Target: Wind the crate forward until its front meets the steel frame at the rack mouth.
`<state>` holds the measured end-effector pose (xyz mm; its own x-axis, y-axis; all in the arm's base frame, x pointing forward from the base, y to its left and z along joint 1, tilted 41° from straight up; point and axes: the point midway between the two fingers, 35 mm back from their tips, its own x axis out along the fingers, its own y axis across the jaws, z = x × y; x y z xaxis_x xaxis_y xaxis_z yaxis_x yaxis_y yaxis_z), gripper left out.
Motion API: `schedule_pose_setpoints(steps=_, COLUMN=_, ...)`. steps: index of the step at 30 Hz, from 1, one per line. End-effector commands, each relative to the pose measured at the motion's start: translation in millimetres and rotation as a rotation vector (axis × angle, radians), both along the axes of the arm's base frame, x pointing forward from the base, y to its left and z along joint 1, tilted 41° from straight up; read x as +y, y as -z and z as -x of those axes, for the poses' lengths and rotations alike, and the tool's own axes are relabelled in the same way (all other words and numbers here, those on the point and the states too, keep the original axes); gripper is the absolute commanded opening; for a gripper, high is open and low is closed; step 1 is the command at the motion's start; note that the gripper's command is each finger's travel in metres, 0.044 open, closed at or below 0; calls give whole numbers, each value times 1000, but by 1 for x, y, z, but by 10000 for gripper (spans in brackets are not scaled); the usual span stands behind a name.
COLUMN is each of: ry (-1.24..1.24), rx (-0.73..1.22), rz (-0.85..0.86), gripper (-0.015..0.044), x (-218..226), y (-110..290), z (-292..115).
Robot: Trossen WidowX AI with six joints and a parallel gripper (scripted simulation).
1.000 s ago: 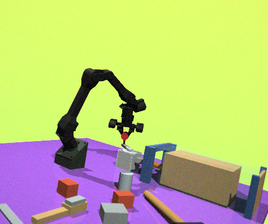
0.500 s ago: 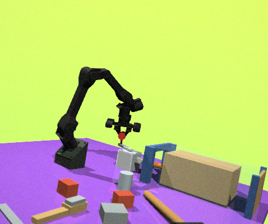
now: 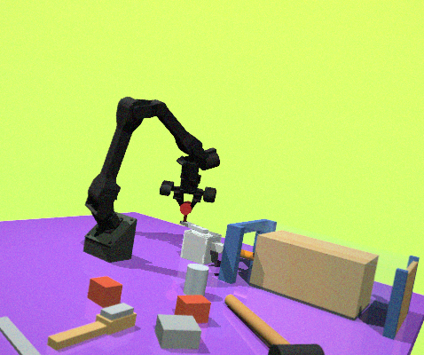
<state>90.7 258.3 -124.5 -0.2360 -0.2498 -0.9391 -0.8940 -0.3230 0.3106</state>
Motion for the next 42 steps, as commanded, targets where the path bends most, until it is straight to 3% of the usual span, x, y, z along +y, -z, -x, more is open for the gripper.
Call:
schedule_pose_setpoints(steps=1, ry=3, rx=6, rz=33, gripper=0, x=-15, y=-8, z=3)
schedule_pose_setpoints(steps=42, ry=3, rx=5, rz=38, gripper=0, x=-67, y=-48, z=-15)
